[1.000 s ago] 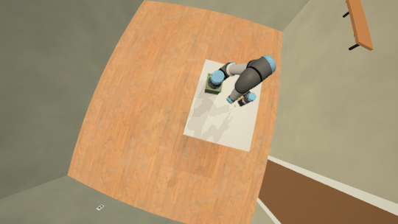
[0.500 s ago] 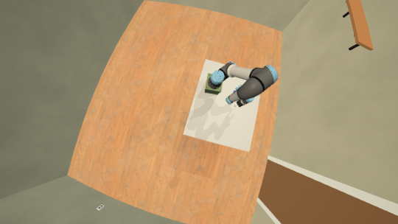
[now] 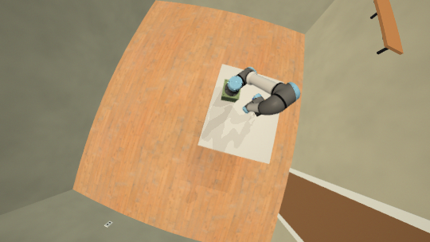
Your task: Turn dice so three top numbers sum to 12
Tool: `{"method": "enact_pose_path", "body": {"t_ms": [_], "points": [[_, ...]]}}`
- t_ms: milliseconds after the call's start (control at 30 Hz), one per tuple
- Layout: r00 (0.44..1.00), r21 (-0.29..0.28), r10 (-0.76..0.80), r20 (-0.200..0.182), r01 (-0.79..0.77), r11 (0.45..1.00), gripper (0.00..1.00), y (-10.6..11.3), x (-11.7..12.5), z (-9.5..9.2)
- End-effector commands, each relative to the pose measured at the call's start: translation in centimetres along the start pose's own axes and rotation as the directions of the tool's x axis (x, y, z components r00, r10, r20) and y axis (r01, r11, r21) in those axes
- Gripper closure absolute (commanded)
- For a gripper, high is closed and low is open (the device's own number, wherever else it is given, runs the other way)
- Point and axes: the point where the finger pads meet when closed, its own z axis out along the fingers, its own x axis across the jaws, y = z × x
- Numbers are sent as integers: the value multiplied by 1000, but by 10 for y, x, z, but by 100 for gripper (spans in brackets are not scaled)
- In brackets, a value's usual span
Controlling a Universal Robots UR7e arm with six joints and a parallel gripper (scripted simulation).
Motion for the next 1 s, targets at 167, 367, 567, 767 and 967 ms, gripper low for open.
{"method": "enact_pose_path", "body": {"t_ms": [167, 367, 567, 767, 967], "points": [[1000, 1, 0, -3, 0, 1000, 0, 0, 1, 19], [1000, 1, 0, -3, 0, 1000, 0, 0, 1, 21], [1000, 1, 0, -3, 0, 1000, 0, 0, 1, 21], [1000, 1, 0, -3, 0, 1000, 0, 0, 1, 21], [1000, 1, 0, -3, 0, 1000, 0, 0, 1, 21]]}}
